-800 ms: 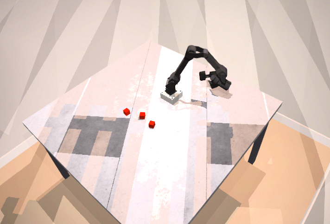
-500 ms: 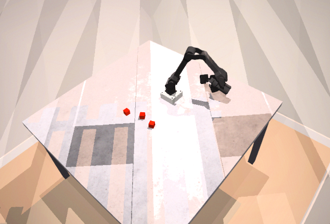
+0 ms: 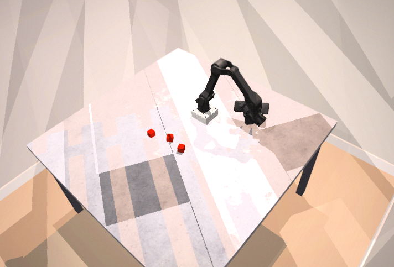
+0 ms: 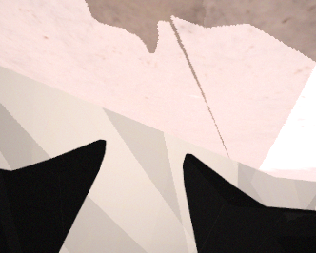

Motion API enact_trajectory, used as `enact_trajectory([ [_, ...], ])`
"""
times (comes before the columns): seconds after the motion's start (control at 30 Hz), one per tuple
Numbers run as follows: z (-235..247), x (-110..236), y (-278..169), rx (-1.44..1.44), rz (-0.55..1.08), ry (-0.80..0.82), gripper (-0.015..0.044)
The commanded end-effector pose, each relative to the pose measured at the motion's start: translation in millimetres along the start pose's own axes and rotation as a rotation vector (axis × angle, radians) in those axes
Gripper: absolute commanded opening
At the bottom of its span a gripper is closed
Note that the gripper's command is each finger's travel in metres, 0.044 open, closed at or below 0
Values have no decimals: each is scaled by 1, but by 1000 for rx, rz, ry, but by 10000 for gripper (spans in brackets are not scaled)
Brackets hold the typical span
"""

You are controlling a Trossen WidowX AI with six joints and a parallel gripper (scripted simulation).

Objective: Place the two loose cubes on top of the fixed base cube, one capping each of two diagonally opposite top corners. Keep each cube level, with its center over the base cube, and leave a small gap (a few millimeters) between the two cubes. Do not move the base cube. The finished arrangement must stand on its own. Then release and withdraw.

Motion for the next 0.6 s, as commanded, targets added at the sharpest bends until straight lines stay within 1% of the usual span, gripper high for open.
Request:
enact_trajectory([
  [0.0,-9,28,15,-44,-69,67,265],
  [0.27,-39,83,46,-165,-201,197,265],
  [0.57,-88,138,73,-322,-357,322,265],
])
Point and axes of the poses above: the point midway between the two fingers, 35 mm back from their tips, its own x axis back along the fingers, its own z axis across the jaws, y = z × x, the point moved 7 cm from there along x, back along the fingers, and after that the axes turned 3 degrees about -x, right-handed, at the moved point
